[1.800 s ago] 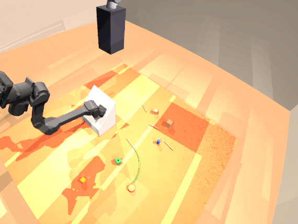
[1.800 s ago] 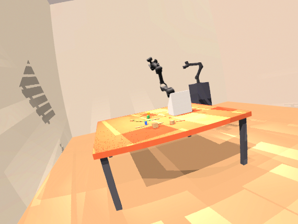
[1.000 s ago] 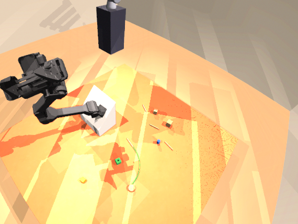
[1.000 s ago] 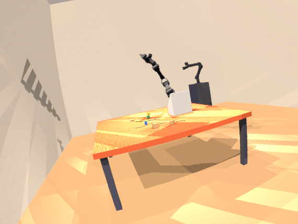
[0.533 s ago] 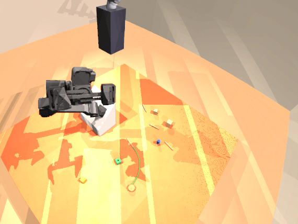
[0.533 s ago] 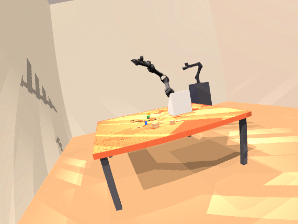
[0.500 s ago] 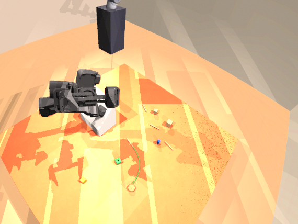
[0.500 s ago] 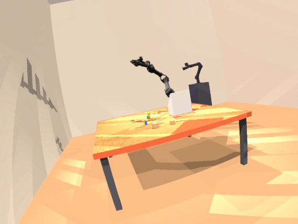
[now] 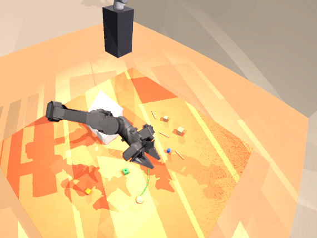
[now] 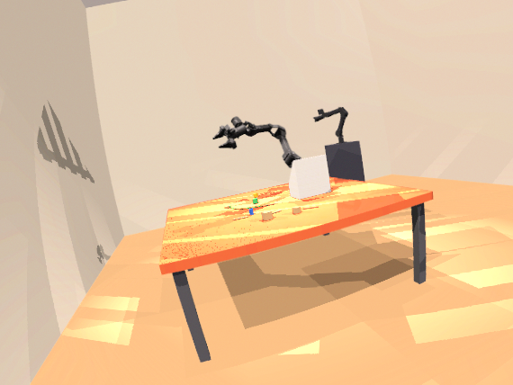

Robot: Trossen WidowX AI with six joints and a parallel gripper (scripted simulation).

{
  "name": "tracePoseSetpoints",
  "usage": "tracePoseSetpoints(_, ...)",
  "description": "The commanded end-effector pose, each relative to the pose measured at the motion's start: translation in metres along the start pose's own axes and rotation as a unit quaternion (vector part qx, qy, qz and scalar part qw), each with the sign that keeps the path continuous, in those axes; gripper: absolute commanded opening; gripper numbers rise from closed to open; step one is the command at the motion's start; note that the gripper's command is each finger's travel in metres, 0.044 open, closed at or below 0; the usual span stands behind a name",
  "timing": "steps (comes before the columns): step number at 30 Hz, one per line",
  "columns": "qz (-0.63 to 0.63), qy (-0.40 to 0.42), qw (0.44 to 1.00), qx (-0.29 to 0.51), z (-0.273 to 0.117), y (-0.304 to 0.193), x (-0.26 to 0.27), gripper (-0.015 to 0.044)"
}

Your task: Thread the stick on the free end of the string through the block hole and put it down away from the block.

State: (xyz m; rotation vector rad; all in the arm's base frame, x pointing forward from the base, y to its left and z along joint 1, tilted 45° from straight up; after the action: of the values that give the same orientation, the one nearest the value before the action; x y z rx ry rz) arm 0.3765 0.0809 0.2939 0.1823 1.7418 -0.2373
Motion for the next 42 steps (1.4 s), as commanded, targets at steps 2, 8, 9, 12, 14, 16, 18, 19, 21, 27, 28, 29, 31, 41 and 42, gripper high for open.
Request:
tracePoseSetpoints(2,-0.047,0.107,0.990,0.076,0.025,-0.037,0.056,0.0440)
tracePoseSetpoints(8,-0.099,0.245,0.950,0.165,0.035,-0.091,0.123,0.0440)
tracePoseSetpoints(9,-0.107,0.269,0.940,0.180,0.035,-0.101,0.135,0.0440)
tracePoseSetpoints(12,-0.129,0.344,0.903,0.222,0.029,-0.131,0.167,0.0440)
tracePoseSetpoints(14,-0.143,0.392,0.874,0.247,0.021,-0.151,0.188,0.0440)
tracePoseSetpoints(16,-0.155,0.441,0.842,0.270,0.011,-0.170,0.206,0.0440)
tracePoseSetpoints(18,-0.165,0.488,0.807,0.290,-0.001,-0.187,0.223,0.0440)
tracePoseSetpoints(19,-0.170,0.507,0.791,0.298,-0.007,-0.194,0.230,0.0440)
tracePoseSetpoints(21,-0.173,0.522,0.778,0.303,-0.012,-0.200,0.235,0.0440)
tracePoseSetpoints(27,-0.173,0.522,0.778,0.303,-0.012,-0.200,0.235,0.0440)
tracePoseSetpoints(28,-0.173,0.522,0.778,0.303,-0.012,-0.200,0.235,0.0440)
tracePoseSetpoints(29,-0.173,0.522,0.778,0.303,-0.012,-0.200,0.235,0.0440)
tracePoseSetpoints(31,-0.173,0.522,0.778,0.303,-0.012,-0.200,0.235,0.0440)
tracePoseSetpoints(41,0.081,0.400,0.793,0.452,-0.013,-0.198,0.232,0.0440)
tracePoseSetpoints(42,0.120,0.377,0.788,0.471,-0.013,-0.197,0.231,0.0440)
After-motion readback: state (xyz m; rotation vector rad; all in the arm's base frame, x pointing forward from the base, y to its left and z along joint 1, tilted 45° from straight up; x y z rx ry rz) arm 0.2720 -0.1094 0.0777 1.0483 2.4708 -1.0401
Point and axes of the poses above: the point midway between the two fingers, 35 mm back from their tips, its own z axis out along the fingers, its own x axis across the jaws, y = z × x, the point moved 5 cm from there along -z, back along the fingers, and after that the axes turned 5 degrees about -z, right-handed, at the moved point
